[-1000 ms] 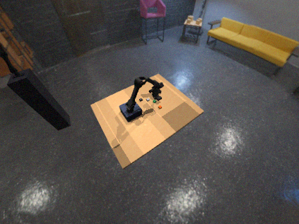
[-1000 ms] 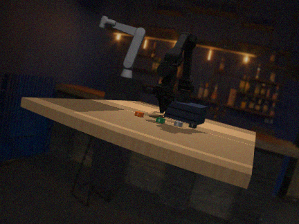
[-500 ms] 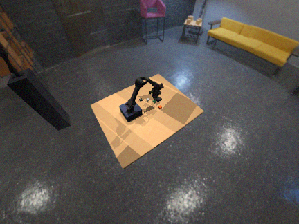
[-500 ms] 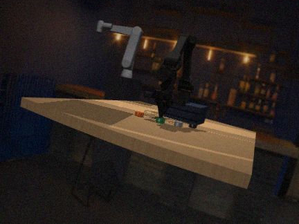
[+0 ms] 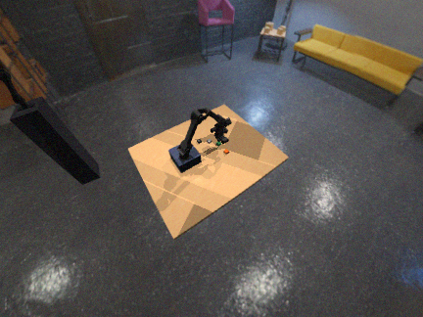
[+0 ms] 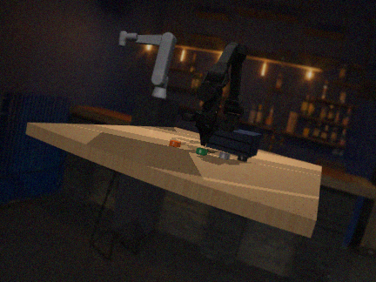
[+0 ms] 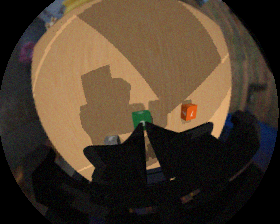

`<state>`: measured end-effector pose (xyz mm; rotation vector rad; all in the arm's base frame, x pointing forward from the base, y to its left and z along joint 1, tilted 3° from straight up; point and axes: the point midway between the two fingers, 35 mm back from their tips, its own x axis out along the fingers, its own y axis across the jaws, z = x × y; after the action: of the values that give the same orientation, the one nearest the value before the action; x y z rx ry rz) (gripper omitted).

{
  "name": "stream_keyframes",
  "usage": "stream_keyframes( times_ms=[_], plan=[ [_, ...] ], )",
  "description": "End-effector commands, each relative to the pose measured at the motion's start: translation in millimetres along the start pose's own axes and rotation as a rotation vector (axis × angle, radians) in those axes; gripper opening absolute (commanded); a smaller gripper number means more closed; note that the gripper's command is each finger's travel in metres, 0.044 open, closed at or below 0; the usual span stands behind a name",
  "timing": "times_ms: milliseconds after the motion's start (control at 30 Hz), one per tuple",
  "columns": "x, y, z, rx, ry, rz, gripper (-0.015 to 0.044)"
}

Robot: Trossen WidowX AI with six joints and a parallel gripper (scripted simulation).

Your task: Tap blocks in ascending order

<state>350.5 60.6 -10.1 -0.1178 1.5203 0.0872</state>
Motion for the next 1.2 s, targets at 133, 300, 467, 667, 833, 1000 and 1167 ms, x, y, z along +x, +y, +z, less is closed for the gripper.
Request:
stream_keyframes(
  times_ms=[133,300,467,667,833,1000,1167],
  plan=[
    [-43,0,5,0.003,-0.017,-0.003,0.002],
    [-94,0,2,0.003,-0.017,-0.003,0.002],
    [-95,9,-3,0.004,-0.016,-0.002,0.002],
    [-95,84,-65,0.004,-0.011,0.005,0.002],
    [-92,119,-120,0.004,-0.007,0.007,0.002],
    [-88,120,-121,0.004,-0.007,0.007,0.002],
    [-14,121,-121,0.004,-0.007,0.007,0.002]
  ],
)
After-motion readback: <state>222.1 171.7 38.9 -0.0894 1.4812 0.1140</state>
